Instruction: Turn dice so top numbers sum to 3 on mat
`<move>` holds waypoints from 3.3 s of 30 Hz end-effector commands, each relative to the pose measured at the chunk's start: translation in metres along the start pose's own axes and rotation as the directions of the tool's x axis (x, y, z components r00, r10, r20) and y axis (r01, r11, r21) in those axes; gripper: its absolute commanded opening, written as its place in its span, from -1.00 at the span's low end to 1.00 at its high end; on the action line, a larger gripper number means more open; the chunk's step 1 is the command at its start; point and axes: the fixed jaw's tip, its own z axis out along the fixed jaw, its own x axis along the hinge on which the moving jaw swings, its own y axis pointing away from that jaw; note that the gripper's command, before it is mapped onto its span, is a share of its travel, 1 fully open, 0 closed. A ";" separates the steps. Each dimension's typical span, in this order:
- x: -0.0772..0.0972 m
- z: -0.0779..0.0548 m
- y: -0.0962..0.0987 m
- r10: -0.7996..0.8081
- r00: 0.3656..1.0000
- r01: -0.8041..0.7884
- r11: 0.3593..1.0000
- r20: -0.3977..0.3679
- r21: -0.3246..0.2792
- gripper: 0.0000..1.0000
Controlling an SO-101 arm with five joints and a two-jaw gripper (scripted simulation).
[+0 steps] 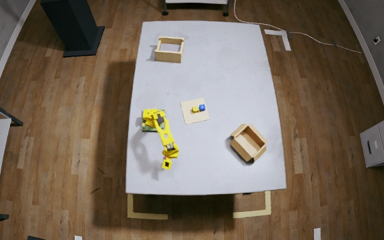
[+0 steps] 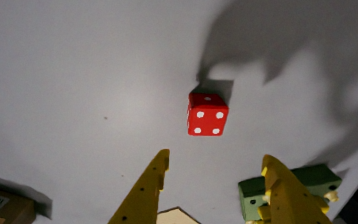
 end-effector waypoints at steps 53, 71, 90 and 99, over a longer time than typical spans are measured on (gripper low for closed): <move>-0.001 0.043 -0.004 0.029 0.999 -0.029 0.999 -0.033 0.029 -0.30; 0.000 0.052 -0.005 0.029 0.999 -0.029 0.999 -0.033 0.029 -0.30; 0.000 0.052 -0.009 0.029 0.999 -0.029 0.999 -0.033 0.029 -0.42; 0.000 0.052 -0.012 0.029 0.999 -0.029 0.999 -0.033 0.029 -0.56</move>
